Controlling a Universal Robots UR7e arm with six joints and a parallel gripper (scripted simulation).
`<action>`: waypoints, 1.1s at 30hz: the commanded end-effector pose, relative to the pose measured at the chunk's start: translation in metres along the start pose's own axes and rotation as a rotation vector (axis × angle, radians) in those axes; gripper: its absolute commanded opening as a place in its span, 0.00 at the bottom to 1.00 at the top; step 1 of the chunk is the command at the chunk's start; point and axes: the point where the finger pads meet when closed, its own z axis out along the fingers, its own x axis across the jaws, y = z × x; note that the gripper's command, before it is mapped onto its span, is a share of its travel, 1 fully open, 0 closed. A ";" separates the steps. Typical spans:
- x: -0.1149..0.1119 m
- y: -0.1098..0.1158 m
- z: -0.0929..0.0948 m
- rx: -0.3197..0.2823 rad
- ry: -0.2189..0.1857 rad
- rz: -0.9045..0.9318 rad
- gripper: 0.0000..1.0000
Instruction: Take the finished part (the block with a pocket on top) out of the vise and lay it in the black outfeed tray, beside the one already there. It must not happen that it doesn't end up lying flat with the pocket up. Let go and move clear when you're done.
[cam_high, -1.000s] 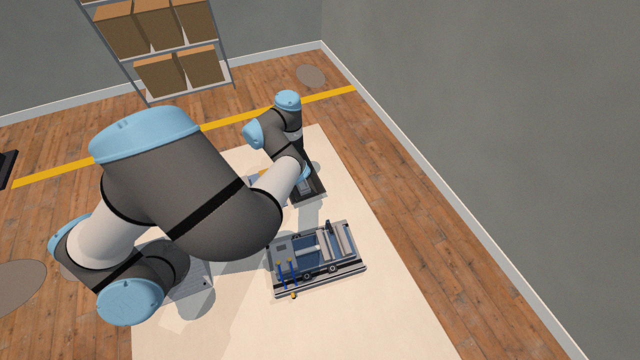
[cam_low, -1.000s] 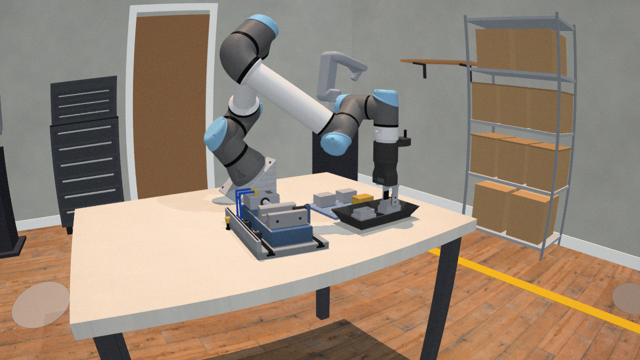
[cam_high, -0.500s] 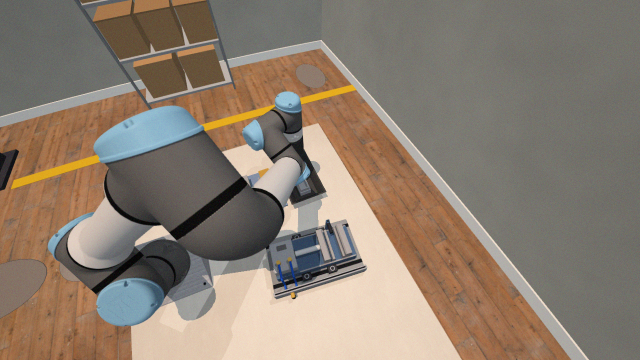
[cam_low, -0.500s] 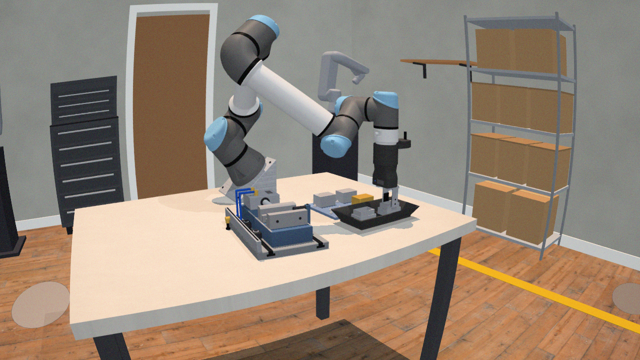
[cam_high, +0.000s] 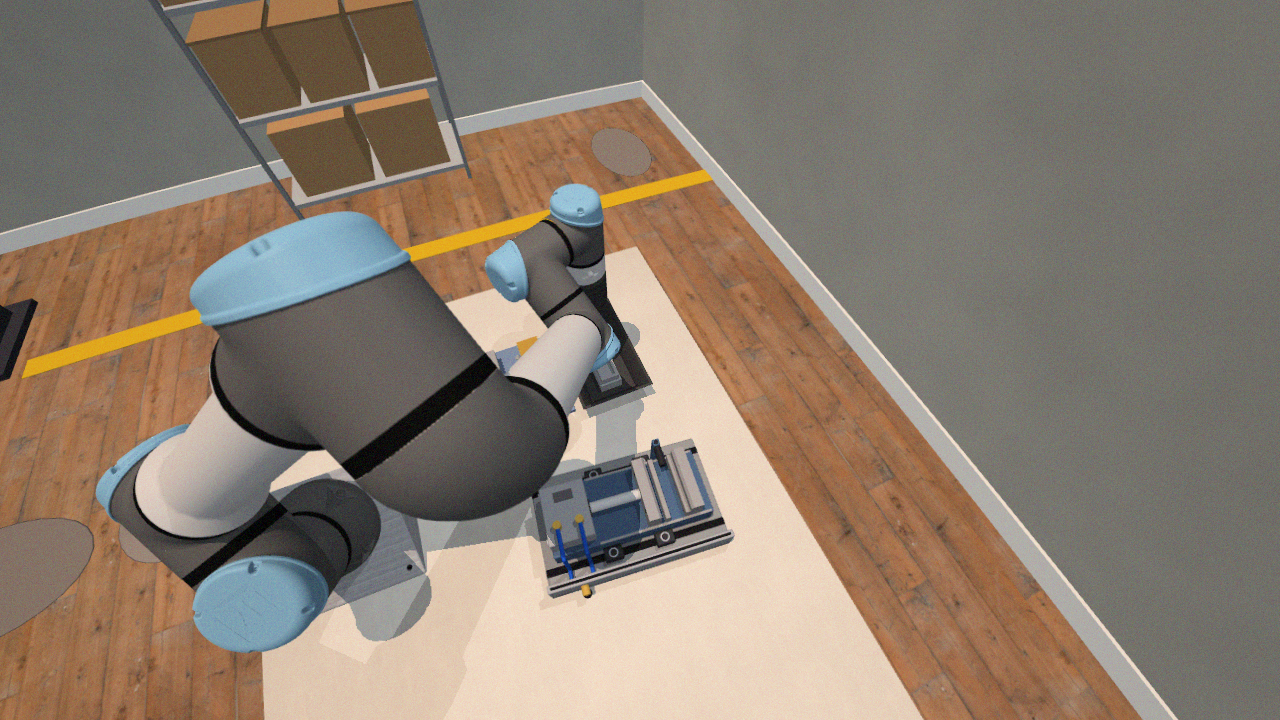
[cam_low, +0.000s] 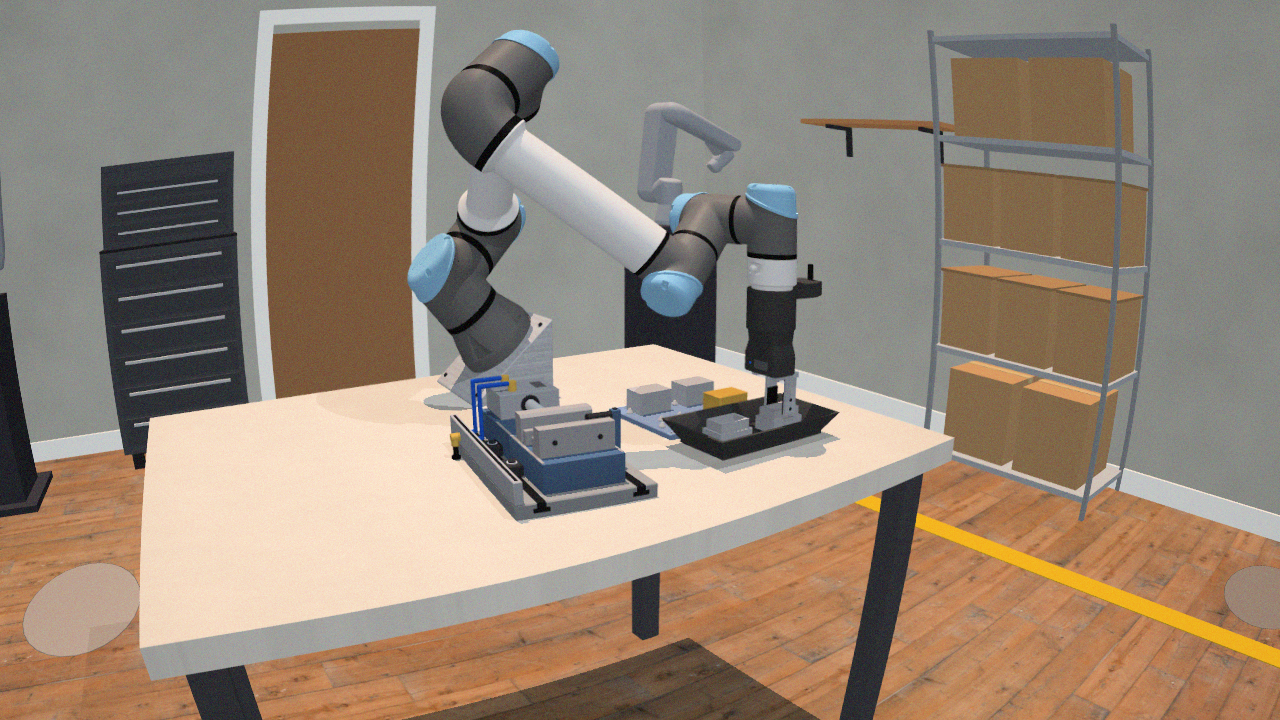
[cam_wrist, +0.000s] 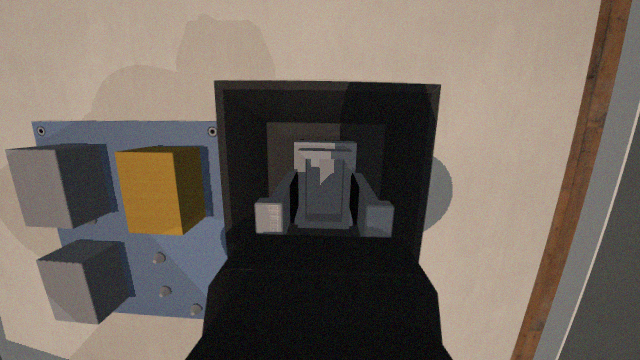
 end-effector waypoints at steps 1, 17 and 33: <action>0.000 0.000 -0.001 0.001 0.001 0.000 0.00; 0.000 0.000 -0.001 0.001 0.001 0.000 0.00; 0.000 0.000 -0.001 0.001 0.001 0.000 1.00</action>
